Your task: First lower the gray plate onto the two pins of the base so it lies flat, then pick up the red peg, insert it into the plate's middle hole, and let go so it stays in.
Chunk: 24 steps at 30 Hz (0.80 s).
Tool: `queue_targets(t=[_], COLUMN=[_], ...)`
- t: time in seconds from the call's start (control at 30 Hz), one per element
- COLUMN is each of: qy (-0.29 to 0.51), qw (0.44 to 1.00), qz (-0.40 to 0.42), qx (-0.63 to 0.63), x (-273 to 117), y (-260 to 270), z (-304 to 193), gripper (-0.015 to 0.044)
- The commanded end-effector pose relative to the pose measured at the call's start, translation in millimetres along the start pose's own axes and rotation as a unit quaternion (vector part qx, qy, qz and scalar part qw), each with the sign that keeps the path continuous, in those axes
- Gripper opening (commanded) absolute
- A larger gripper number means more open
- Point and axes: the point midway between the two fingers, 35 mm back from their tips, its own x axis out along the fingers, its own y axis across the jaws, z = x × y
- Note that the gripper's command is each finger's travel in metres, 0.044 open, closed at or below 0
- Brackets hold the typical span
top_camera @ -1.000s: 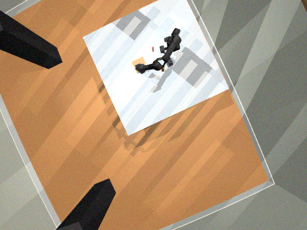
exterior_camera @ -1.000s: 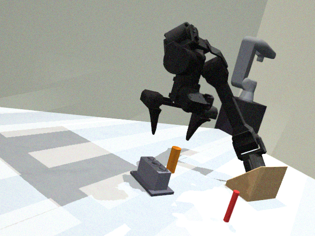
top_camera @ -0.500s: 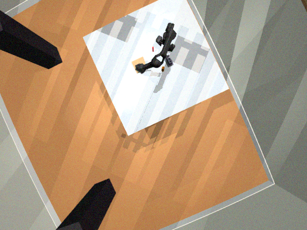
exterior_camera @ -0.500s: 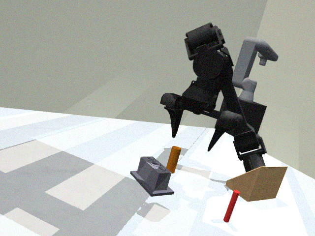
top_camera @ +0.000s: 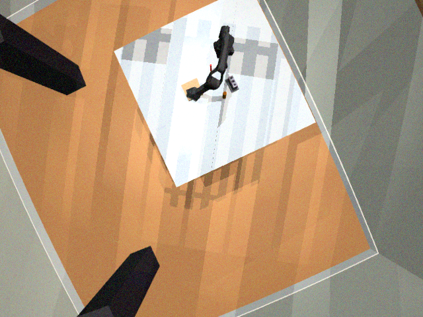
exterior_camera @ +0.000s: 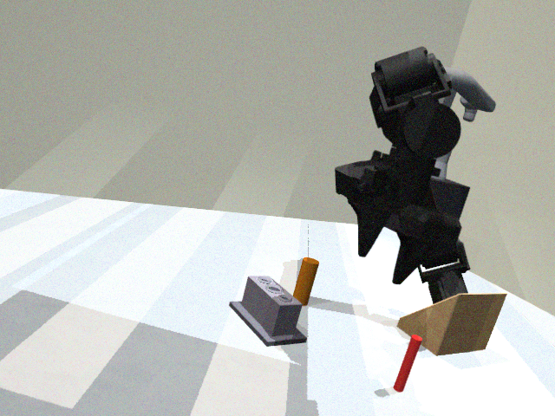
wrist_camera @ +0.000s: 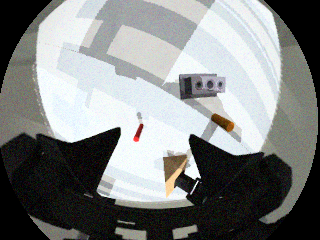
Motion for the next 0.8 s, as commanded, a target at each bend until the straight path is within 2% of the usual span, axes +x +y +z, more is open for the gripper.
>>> queue_targets(t=[0.0, 0.17, 0.67, 0.77], qy=[0.003, 0.002, 0.002, 0.002], qw=[0.939, 0.897, 0.897, 0.897], qz=[-0.009, -0.011, -0.011, -0.011], qx=[0.345, 0.442, 0.442, 0.442], x=[6.2, 7.4, 7.4, 24.4], y=[33.9, 40.2, 40.2, 40.3], z=[-51.9, -63.1, -63.2, -62.9], gripper=[0.0440, 0.0440, 0.0440, 0.0440])
